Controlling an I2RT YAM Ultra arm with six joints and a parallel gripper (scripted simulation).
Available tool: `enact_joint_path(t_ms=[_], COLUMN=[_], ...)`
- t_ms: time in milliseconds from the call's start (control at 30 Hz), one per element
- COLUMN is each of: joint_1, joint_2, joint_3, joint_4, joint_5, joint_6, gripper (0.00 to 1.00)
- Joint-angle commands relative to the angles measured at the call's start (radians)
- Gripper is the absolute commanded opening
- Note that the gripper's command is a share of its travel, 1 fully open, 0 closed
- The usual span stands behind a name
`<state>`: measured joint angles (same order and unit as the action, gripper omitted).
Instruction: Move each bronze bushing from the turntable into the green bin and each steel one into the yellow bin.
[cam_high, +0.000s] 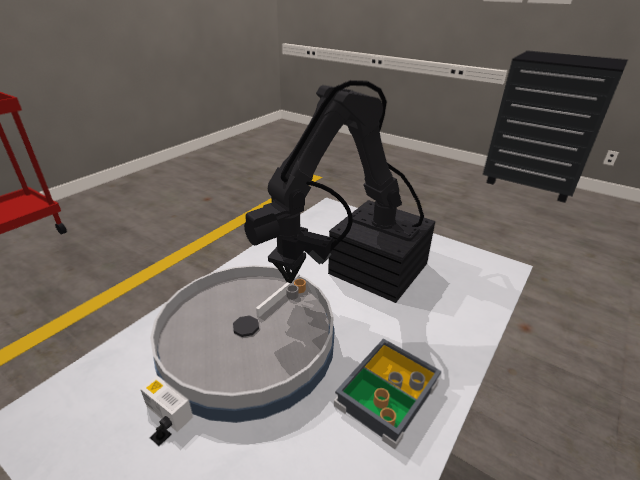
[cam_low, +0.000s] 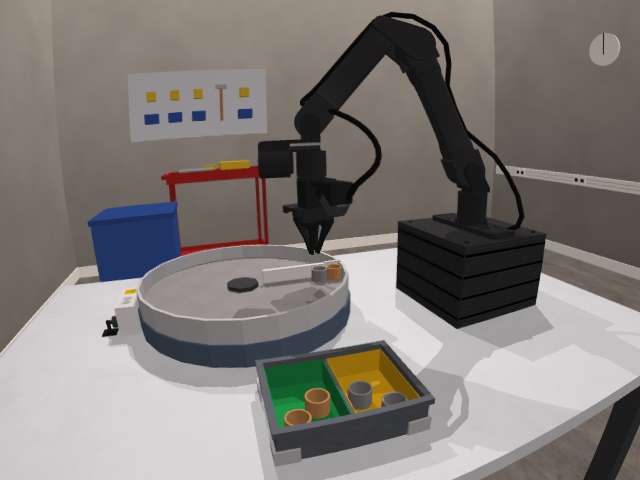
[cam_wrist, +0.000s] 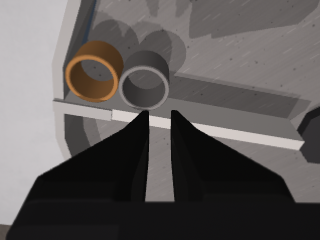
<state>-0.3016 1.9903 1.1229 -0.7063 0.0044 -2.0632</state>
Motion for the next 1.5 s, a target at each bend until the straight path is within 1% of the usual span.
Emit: enact_joint_path(t_ms=[0,1300,1467], joint_1=[0.005,0.010,0.014], joint_2=[-0.030,-0.025,0.007], joint_3=[0.027,0.031,0.038], joint_4=[-0.012,-0.015,-0.018], joint_5=[-0.012,-0.012,-0.012], joint_6=[-0.002,0.001,0.008], gripper=[0.12,0.12,0.12])
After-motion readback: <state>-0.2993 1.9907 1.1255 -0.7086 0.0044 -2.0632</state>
